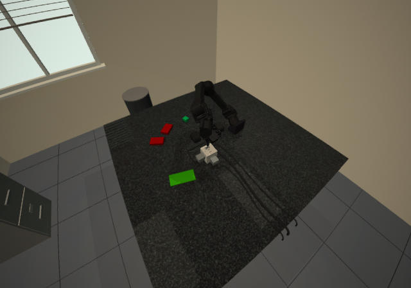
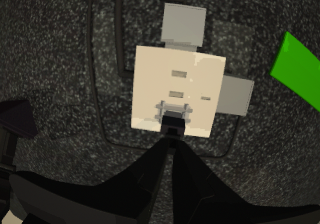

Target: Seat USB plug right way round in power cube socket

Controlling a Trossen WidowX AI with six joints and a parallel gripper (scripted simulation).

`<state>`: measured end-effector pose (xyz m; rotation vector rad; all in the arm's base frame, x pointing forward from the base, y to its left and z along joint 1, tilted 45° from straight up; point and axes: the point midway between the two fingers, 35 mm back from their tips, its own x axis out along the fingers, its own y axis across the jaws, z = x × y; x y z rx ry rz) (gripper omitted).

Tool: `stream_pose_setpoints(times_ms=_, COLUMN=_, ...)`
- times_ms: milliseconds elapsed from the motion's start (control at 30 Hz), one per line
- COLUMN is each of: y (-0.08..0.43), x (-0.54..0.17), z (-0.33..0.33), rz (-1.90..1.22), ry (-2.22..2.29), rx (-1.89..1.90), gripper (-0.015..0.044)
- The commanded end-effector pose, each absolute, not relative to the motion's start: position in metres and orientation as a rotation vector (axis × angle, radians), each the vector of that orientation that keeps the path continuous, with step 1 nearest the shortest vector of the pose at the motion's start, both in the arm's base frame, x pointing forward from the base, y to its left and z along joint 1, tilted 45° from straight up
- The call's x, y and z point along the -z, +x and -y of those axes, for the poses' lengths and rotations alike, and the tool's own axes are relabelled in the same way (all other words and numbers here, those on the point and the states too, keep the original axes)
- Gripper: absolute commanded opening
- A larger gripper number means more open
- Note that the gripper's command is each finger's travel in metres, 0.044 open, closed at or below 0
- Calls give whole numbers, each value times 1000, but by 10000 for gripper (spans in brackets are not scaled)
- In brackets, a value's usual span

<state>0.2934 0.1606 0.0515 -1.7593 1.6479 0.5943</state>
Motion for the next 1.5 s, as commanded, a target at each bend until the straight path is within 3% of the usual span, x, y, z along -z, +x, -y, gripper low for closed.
stream_pose_setpoints(times_ms=0, y=294, x=-51, z=-160, rz=-1646, ry=-1766, rx=-595, gripper=0)
stream_pose_setpoints(times_ms=1467, y=295, x=-49, z=-155, rz=-1656, ry=-1790, rx=-600, gripper=0)
